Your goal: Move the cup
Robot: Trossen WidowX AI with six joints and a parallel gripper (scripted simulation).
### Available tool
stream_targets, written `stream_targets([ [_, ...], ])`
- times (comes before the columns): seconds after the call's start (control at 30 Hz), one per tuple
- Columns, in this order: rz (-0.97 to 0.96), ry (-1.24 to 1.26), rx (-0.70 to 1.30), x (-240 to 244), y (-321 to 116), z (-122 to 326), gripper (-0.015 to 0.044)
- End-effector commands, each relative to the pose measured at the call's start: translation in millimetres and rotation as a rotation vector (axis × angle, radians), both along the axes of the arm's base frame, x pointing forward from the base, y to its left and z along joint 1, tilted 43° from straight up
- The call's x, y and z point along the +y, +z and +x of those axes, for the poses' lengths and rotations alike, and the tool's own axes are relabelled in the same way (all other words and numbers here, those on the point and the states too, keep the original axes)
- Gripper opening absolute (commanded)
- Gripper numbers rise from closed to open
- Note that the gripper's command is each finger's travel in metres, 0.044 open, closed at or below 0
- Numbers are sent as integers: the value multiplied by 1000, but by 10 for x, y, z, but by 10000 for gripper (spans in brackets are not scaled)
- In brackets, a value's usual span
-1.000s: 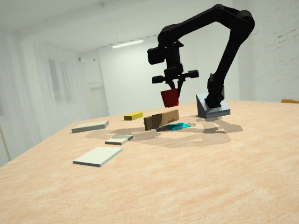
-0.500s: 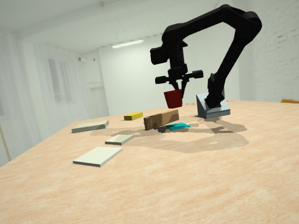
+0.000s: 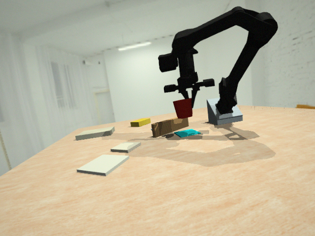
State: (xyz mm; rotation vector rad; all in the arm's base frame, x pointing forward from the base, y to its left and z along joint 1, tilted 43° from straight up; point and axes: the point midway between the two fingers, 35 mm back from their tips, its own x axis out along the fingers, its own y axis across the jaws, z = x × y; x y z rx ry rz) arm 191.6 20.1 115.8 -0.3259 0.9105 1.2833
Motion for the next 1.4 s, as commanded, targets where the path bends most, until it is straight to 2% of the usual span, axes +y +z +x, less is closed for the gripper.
stream_targets([
  [0.0,4,-5,6,38,-38,-8,0],
  [1.37,6,-5,4,378,-370,-21,0],
])
